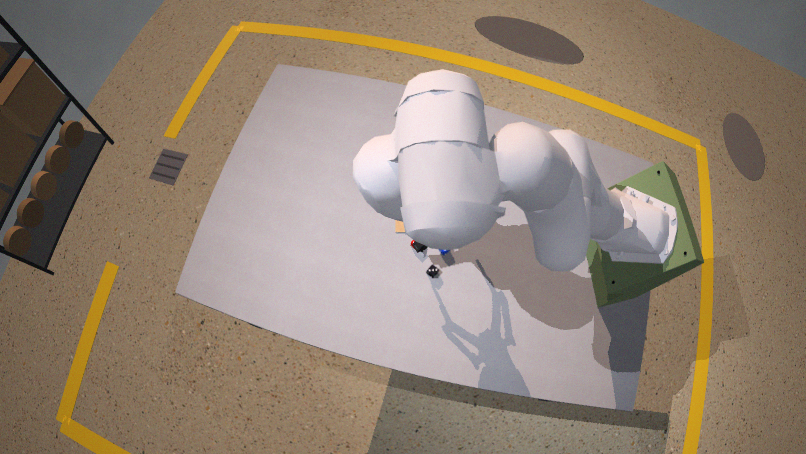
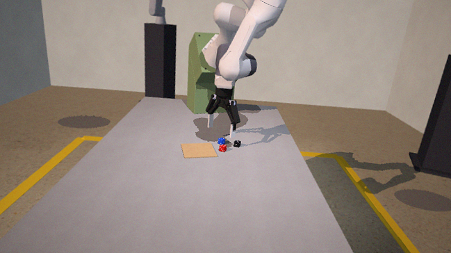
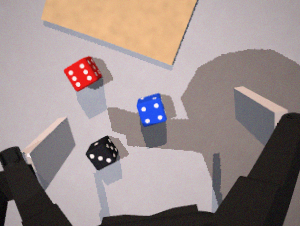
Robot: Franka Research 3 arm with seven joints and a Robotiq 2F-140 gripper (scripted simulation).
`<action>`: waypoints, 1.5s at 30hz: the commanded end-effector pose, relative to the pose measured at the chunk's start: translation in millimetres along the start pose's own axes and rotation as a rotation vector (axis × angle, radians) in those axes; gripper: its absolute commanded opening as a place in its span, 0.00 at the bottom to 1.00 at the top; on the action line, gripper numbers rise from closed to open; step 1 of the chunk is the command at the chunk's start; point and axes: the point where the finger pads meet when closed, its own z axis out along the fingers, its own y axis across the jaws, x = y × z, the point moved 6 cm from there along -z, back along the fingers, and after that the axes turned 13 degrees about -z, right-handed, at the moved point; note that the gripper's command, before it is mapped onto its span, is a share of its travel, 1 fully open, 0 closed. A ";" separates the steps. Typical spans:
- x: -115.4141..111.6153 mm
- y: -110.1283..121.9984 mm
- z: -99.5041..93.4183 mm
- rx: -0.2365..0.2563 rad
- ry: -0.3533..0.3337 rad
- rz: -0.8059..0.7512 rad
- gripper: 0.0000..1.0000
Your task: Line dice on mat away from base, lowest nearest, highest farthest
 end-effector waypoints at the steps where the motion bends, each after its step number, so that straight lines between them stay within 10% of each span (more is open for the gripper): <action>1: -1.2 1.0 0.0 0.000 -0.001 -0.005 1.00; 22: 58.9 -45.3 0.1 0.000 -0.001 -0.005 1.00; 45: 60.9 -46.8 0.1 -0.001 0.000 -0.005 1.00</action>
